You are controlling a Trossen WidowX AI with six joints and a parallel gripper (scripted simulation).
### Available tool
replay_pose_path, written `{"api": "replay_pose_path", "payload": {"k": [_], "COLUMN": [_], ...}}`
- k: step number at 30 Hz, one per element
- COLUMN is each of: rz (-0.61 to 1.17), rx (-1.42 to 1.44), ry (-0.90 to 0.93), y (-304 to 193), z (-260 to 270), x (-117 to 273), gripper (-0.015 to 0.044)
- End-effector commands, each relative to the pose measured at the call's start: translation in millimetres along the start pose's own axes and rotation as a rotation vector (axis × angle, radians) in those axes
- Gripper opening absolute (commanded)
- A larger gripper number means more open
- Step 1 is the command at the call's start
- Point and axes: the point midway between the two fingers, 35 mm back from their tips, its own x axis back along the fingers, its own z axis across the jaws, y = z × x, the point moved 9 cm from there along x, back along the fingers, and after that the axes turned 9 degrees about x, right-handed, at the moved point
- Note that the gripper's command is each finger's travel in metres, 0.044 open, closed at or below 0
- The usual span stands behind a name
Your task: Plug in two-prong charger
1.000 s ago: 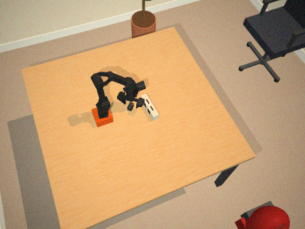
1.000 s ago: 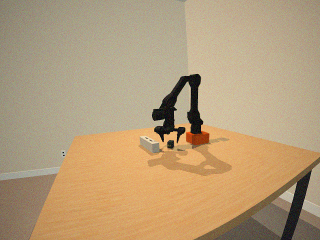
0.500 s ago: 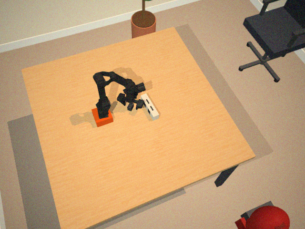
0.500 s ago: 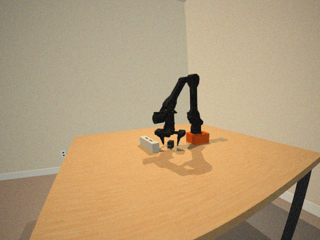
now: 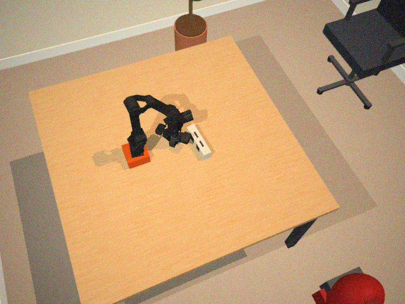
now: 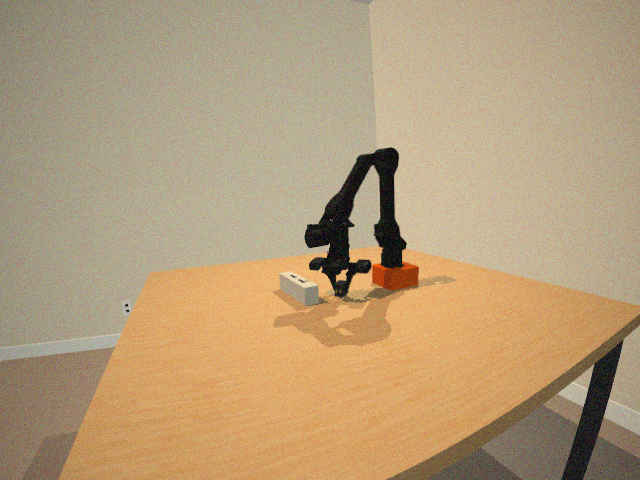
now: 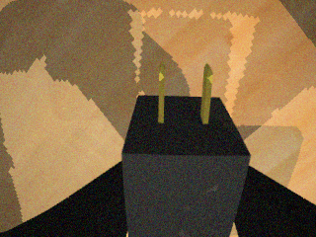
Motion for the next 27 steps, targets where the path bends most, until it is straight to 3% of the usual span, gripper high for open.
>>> {"api": "replay_pose_path", "payload": {"k": [1, 5, 8, 20, 27], "rz": [0.0, 0.0, 0.0, 0.003, 0.003], "rx": [0.0, 0.0, -0.001, -0.006, -0.025], "ry": [0.0, 0.0, 0.0, 0.01, 0.011], "y": [0, 0, 0, -5, -7], "z": [0, 0, -1, -2, -4], "x": [0, 0, 4, 52, 53], "gripper": [0.0105, 0.0078, 0.0, 0.0, 0.0]}}
